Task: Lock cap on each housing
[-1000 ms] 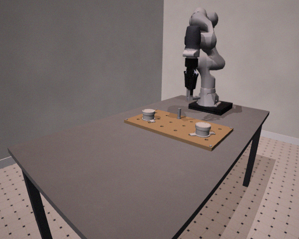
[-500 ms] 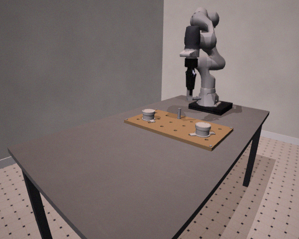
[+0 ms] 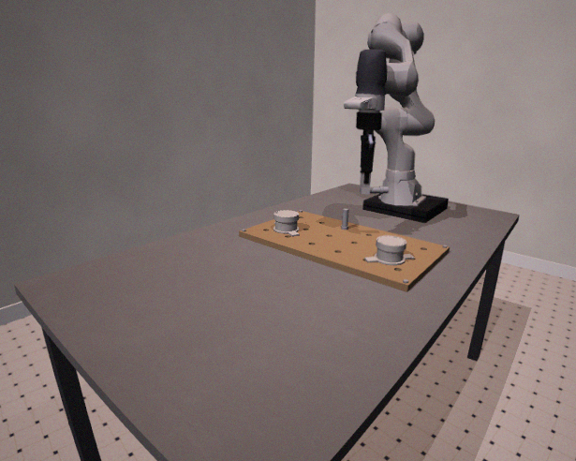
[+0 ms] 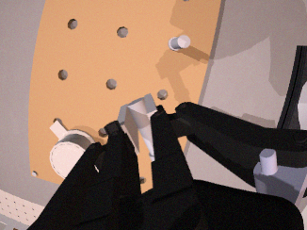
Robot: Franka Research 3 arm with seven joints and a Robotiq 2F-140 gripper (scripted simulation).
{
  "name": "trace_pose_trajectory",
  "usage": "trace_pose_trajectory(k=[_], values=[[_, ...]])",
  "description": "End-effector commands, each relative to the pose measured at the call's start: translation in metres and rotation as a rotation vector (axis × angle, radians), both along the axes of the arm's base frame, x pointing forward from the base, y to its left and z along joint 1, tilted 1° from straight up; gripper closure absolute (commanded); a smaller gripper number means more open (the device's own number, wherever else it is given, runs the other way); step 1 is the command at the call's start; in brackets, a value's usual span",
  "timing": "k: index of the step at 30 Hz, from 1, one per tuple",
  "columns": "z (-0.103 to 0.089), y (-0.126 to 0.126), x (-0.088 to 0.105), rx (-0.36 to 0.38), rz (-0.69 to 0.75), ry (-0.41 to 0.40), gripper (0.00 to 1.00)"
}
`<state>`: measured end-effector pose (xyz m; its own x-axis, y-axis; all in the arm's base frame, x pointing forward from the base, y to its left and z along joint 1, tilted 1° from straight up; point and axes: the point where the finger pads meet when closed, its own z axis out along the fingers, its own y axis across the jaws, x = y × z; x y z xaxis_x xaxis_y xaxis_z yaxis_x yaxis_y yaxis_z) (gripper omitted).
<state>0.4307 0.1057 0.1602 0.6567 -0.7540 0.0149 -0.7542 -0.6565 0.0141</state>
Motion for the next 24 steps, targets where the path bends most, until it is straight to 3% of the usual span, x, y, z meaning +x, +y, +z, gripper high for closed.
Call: trace_pose_trajectory(k=[1, 24], values=[[0.0007, 0.0006, 0.0015, 0.001, -0.075, -0.008, 0.9], [0.0007, 0.0006, 0.0015, 0.002, -0.475, -0.016, 0.9]])
